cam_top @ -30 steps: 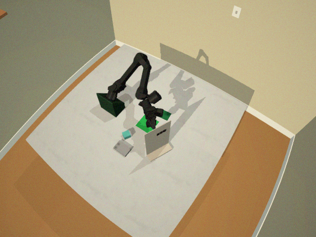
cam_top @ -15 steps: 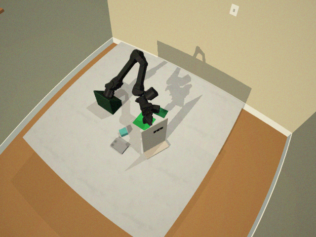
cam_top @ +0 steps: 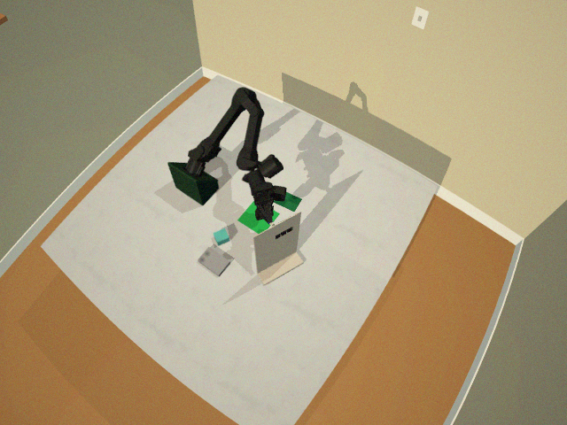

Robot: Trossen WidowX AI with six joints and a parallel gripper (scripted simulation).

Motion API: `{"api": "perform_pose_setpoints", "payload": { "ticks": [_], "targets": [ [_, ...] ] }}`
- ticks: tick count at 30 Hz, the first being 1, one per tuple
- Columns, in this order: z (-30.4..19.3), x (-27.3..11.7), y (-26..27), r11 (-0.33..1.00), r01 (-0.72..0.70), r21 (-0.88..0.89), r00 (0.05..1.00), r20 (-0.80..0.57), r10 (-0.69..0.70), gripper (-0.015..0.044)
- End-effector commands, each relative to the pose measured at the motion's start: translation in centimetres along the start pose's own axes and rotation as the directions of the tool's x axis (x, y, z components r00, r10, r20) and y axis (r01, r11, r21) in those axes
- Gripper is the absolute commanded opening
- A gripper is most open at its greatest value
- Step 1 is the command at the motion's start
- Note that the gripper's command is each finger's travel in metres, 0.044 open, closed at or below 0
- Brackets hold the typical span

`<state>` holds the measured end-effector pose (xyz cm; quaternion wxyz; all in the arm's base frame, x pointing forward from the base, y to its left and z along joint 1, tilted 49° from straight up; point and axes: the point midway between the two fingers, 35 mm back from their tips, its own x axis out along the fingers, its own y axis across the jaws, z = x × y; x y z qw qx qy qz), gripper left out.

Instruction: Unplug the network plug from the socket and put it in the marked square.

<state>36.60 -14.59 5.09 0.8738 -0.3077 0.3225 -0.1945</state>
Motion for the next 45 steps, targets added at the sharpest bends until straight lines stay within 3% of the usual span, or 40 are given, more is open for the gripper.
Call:
{"api": "perform_pose_setpoints", "payload": {
  "ticks": [1,45],
  "targets": [
    [-0.2,-0.3,0.1,1.000,0.000,0.005,1.000,-0.006,0.000,0.0000],
    [-0.1,-2.5,0.1,1.000,-0.001,0.005,1.000,-0.007,0.001,0.0000]
  ]
}}
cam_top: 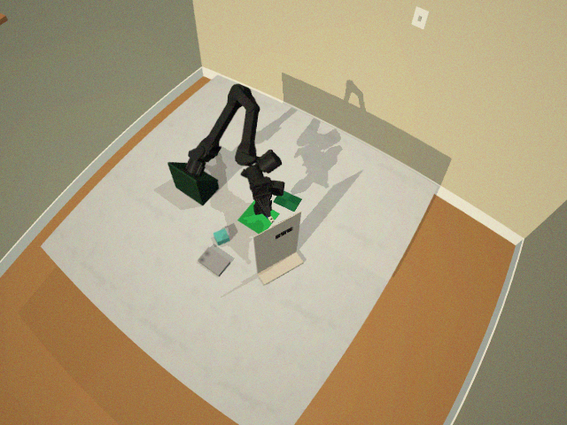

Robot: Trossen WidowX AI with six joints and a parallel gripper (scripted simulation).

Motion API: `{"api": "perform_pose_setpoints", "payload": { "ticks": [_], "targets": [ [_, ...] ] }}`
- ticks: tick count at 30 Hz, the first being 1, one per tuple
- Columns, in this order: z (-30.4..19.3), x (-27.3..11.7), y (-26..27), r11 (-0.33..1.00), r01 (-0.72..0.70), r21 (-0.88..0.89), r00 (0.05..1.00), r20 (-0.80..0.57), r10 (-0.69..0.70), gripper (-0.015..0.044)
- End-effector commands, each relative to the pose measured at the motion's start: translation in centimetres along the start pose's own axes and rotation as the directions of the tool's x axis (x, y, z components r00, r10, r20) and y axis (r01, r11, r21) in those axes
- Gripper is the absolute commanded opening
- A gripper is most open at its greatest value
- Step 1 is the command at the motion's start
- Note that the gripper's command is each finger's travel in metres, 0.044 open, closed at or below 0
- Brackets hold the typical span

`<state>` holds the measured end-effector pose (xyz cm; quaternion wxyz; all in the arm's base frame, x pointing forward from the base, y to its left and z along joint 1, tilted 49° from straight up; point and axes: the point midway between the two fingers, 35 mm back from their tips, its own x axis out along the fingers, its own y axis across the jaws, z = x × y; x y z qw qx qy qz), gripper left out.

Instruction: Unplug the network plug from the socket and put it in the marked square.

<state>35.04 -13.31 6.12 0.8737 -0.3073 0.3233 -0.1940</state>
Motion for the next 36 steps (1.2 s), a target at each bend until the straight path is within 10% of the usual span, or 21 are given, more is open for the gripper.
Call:
{"api": "perform_pose_setpoints", "payload": {
  "ticks": [1,36],
  "targets": [
    [-0.2,-0.2,0.0,1.000,0.001,0.005,1.000,-0.006,0.000,0.0000],
    [-1.4,-2.0,-4.2,1.000,0.003,0.004,1.000,-0.011,-0.003,0.0000]
  ]
}}
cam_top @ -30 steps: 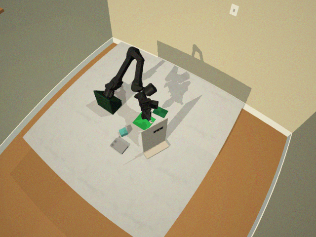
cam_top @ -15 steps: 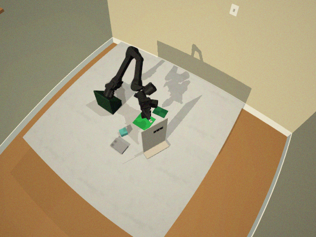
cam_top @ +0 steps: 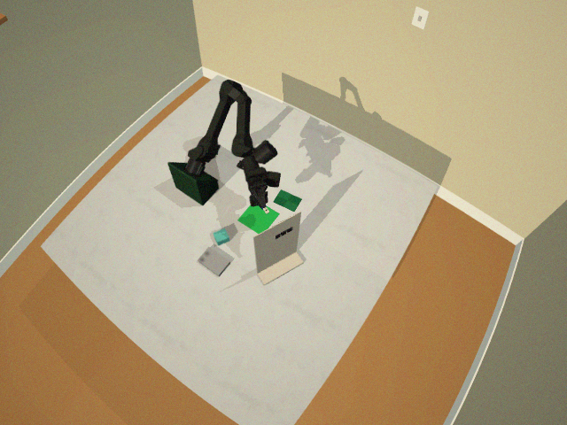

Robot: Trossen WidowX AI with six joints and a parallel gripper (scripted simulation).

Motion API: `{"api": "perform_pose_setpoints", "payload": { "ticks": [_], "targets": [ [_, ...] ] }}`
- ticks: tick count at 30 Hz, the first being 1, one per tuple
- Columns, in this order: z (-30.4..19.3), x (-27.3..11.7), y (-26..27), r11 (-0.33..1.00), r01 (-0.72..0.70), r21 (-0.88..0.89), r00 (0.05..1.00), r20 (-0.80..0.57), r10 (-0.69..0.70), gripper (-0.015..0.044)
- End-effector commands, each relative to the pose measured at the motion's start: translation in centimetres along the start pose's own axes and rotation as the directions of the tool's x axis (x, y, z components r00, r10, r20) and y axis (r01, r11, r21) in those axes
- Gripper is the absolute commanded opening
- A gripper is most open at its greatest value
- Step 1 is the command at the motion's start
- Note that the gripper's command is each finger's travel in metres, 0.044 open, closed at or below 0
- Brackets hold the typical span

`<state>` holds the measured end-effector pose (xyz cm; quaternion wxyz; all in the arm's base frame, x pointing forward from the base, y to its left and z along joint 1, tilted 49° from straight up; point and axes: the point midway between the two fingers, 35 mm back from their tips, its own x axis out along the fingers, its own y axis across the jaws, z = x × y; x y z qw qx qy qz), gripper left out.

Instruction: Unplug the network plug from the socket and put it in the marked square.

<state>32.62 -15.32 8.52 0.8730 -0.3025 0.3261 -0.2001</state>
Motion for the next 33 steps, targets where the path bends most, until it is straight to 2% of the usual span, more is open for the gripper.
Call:
{"api": "perform_pose_setpoints", "payload": {
  "ticks": [1,10,21,33],
  "targets": [
    [-0.5,-0.4,-1.1,1.000,-0.004,-0.007,1.000,0.000,0.004,0.0000],
    [-1.0,-1.0,-2.3,1.000,-0.020,-0.020,1.000,0.011,0.020,0.0000],
    [-0.9,-1.1,3.0,0.949,-0.254,-0.189,0.954,0.116,0.278,0.0000],
    [-0.9,-2.9,8.3,0.821,-0.438,-0.366,0.814,0.225,0.535,0.0000]
  ]
}}
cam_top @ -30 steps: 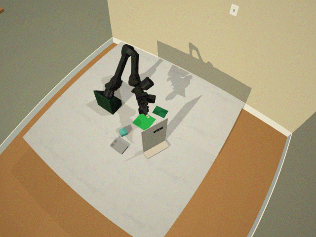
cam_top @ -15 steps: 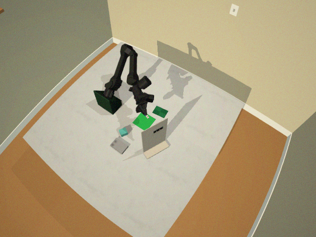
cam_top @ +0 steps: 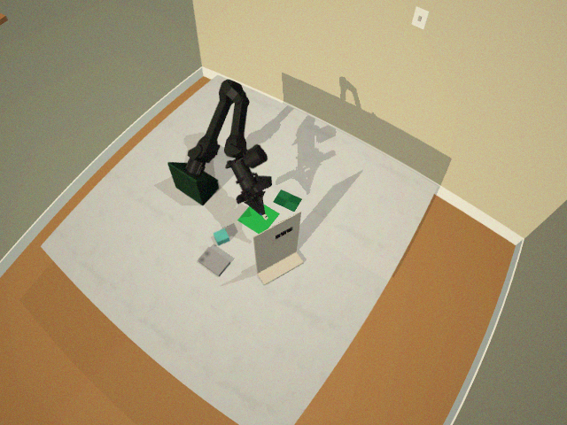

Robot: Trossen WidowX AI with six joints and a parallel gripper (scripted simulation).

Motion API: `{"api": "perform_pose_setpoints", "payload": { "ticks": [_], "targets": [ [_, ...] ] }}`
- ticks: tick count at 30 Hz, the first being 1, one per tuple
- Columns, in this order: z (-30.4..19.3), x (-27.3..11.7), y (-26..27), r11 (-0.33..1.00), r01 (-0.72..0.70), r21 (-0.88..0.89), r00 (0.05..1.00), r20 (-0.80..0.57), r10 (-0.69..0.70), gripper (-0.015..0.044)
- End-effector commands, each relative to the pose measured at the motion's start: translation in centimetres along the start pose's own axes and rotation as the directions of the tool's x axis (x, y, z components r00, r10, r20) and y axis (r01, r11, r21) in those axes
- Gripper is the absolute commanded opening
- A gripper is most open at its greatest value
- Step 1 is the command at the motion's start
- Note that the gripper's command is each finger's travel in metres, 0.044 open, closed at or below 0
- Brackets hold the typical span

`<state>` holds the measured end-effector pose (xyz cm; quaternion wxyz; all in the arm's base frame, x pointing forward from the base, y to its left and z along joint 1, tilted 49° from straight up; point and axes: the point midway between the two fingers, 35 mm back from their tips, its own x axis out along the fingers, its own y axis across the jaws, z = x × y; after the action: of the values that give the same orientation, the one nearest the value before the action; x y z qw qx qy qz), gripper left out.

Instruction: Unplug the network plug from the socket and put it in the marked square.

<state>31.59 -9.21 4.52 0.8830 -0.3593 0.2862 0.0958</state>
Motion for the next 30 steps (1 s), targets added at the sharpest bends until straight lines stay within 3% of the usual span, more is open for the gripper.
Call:
{"api": "perform_pose_setpoints", "payload": {
  "ticks": [1,11,22,30],
  "targets": [
    [0.4,0.1,1.9,0.996,-0.077,-0.047,0.995,0.063,0.080,0.0000],
    [2.0,-0.5,6.1,0.960,-0.227,-0.165,0.936,0.235,0.262,0.0000],
    [3.7,-2.3,10.0,0.904,-0.316,-0.287,0.806,0.422,0.416,0.0000],
    [3.8,-2.2,10.4,0.900,-0.320,-0.294,0.796,0.432,0.424,0.0000]
  ]
}}
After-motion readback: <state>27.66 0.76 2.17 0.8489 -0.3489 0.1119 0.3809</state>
